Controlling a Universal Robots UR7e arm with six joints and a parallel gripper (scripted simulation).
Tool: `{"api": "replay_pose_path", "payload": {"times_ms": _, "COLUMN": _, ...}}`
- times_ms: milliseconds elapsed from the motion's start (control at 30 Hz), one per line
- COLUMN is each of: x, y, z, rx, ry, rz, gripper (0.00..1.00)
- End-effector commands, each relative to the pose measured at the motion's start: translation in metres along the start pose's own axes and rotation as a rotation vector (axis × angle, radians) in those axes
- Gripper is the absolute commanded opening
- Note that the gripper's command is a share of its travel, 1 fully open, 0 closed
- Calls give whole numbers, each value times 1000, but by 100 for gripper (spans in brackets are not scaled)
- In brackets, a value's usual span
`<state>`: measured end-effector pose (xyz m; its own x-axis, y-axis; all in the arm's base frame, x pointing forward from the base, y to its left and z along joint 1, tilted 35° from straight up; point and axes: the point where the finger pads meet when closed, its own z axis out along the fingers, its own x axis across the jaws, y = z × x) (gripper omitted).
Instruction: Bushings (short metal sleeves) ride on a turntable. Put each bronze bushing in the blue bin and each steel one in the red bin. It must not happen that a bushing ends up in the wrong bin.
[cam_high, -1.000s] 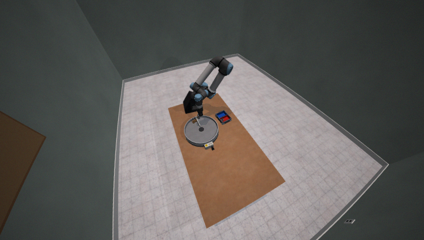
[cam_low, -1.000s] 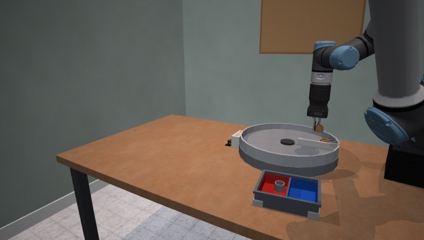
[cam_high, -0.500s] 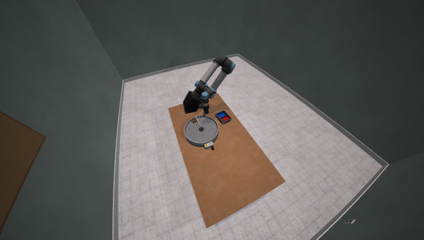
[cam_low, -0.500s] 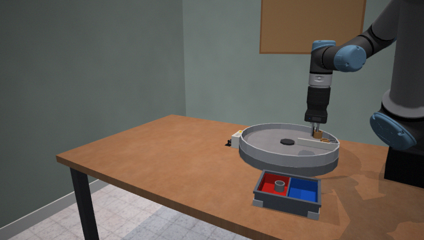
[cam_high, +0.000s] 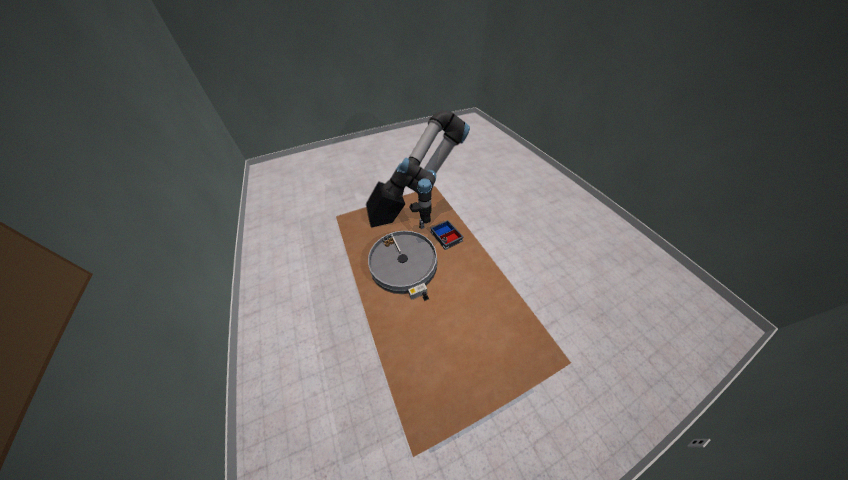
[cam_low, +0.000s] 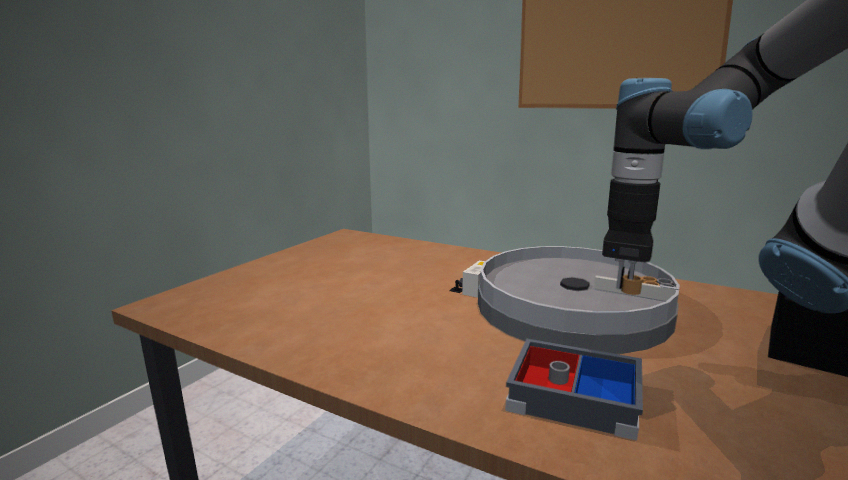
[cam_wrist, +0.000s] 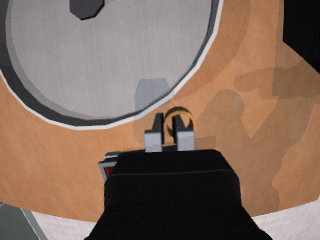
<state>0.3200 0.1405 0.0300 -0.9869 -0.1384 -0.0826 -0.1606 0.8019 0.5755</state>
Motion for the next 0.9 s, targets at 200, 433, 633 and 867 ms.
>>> {"api": "replay_pose_path", "payload": {"times_ms": 200, "x": 3, "y": 65, "z": -4, "rx": 4, "ry": 0, "rz": 2, "gripper": 0}}
{"api": "replay_pose_path", "payload": {"times_ms": 433, "x": 4, "y": 91, "z": -4, "rx": 4, "ry": 0, "rz": 2, "gripper": 0}}
{"api": "replay_pose_path", "payload": {"times_ms": 633, "x": 6, "y": 124, "z": -4, "rx": 4, "ry": 0, "rz": 2, "gripper": 0}}
{"api": "replay_pose_path", "payload": {"times_ms": 867, "x": 6, "y": 124, "z": -4, "rx": 4, "ry": 0, "rz": 2, "gripper": 0}}
